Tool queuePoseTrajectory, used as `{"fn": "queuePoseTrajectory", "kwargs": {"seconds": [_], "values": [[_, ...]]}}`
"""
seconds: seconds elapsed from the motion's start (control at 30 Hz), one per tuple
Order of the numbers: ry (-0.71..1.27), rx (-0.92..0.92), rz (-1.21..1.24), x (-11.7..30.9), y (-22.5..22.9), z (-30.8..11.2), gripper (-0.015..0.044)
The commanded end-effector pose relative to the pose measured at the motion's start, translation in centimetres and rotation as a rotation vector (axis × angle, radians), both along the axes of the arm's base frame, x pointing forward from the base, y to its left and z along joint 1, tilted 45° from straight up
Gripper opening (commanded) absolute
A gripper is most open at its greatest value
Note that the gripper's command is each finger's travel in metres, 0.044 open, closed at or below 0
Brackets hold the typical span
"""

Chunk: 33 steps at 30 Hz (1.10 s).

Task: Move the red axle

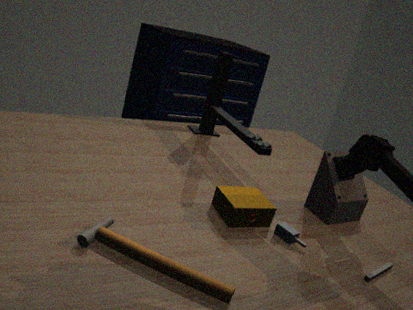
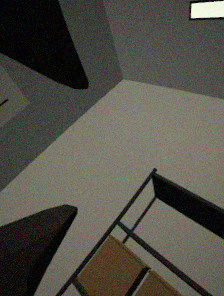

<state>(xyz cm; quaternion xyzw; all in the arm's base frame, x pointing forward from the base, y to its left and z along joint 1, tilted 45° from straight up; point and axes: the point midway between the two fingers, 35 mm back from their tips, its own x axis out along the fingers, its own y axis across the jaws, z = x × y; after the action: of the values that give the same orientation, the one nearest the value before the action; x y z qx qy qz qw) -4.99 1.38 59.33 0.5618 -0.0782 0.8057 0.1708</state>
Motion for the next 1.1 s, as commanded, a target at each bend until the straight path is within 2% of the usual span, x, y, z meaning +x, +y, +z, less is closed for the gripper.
{"fn": "queuePoseTrajectory", "kwargs": {"seconds": [0.0,0.03,0.33,0.53,0.73,1.07], "values": [[0.0,0.0,0.0,0.0,-0.1,0.1,0.0426],[0.001,0.0,0.0,0.0,-0.2,0.2,0.044],[0.014,0.029,0.048,0.0,-2.0,0.8,0.044],[0.063,0.178,0.272,0.7,-8.1,0.8,0.044],[0.092,0.278,0.444,2.0,-12.0,0.2,0.044],[0.126,0.581,0.974,8.1,-22.3,-3.6,0.044]]}}
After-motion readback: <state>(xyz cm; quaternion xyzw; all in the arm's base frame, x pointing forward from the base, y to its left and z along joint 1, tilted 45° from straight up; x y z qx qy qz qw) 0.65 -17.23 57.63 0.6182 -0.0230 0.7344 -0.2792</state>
